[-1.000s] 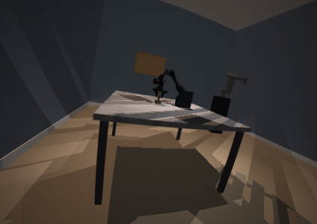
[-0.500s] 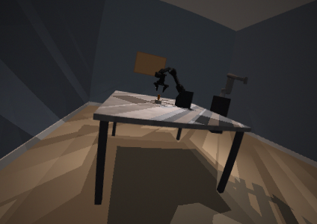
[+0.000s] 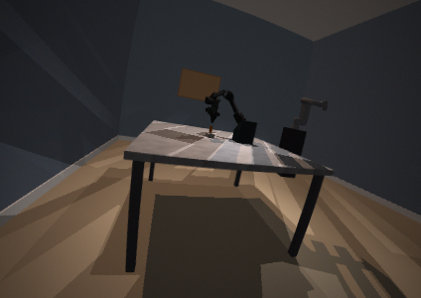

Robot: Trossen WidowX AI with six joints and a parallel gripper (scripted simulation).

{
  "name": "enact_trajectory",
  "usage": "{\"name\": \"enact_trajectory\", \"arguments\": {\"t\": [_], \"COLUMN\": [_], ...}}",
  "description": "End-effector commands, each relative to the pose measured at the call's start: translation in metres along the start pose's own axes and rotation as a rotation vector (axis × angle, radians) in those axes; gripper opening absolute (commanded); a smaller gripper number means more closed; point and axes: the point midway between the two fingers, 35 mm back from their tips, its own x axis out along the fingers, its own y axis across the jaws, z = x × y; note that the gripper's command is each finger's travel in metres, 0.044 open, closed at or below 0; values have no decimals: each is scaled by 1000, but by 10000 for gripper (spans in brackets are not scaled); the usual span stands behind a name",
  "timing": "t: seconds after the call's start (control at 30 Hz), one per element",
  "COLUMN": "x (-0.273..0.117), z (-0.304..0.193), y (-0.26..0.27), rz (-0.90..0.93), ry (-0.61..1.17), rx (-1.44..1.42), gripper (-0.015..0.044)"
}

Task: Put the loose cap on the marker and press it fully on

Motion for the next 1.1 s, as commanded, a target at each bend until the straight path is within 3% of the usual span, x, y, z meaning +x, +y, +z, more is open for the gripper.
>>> {"name": "enact_trajectory", "arguments": {"t": [0.0, 1.07], "x": [1, 36], "z": [0, 0], "y": [0, 0], "rz": [-3, -5], "ry": [-2, -2], "rx": [30, 30], "gripper": [0, 0]}}
